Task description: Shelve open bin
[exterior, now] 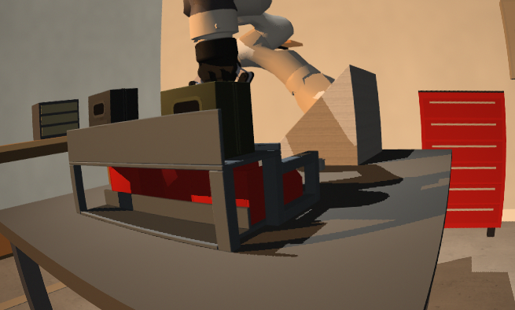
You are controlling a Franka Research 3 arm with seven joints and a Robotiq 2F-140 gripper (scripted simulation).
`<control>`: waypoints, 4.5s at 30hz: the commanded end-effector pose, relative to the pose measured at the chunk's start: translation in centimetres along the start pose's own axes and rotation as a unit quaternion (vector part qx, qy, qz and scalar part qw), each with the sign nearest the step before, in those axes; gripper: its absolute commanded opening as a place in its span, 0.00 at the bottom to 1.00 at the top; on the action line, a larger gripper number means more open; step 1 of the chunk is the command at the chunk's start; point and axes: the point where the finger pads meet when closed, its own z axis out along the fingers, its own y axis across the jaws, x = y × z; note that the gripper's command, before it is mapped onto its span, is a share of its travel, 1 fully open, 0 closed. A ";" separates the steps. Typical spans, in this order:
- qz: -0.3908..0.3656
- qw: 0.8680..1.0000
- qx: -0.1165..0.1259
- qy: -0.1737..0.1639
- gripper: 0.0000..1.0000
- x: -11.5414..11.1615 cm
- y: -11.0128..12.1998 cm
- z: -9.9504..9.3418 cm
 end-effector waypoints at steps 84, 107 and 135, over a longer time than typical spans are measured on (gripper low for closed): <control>-0.003 1.000 -0.001 -0.018 0.00 0.0 0.1 0.0; -0.003 1.000 -0.001 -0.018 0.00 0.1 0.2 0.0; -0.003 1.000 -0.001 -0.018 0.06 0.1 0.2 0.0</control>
